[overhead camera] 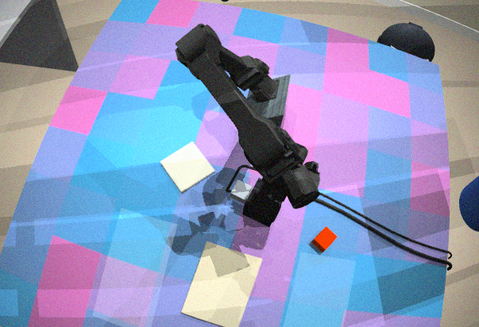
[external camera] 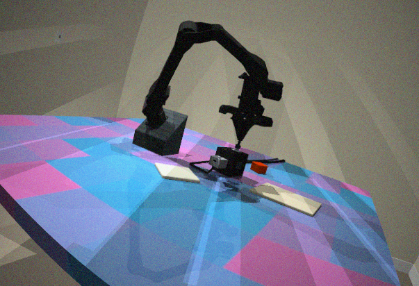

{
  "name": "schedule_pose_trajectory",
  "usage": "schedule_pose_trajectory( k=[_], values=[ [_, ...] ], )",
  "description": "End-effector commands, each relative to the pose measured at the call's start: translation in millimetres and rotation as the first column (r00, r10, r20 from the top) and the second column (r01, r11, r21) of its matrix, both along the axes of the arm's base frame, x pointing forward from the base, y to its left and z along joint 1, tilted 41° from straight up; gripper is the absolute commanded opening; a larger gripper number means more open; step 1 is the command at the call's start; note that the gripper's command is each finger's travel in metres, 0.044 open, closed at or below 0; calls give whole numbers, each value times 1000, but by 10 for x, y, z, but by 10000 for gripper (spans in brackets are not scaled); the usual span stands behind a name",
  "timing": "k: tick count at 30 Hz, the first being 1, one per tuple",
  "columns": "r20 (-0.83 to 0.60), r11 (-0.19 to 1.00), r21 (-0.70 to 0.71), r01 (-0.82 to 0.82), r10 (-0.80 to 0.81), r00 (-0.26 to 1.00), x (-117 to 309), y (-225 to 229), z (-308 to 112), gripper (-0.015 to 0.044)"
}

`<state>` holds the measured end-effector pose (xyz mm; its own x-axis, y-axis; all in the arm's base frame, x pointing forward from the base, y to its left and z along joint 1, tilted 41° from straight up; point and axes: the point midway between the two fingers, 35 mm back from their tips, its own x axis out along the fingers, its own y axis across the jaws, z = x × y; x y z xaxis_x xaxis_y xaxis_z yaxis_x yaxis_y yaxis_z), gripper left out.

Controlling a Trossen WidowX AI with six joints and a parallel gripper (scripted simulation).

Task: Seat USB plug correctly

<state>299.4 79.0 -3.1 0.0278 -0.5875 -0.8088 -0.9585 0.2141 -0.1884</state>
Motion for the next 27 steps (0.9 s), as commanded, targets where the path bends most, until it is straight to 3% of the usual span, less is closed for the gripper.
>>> schedule_pose_trajectory(
  k=[1,27],
  values=[
    [-2,1000,-1,-4,4,1000,1,-6,-9,0],
    [-2,1000,-1,-4,4,1000,2,-27,-33,0]
  ],
)
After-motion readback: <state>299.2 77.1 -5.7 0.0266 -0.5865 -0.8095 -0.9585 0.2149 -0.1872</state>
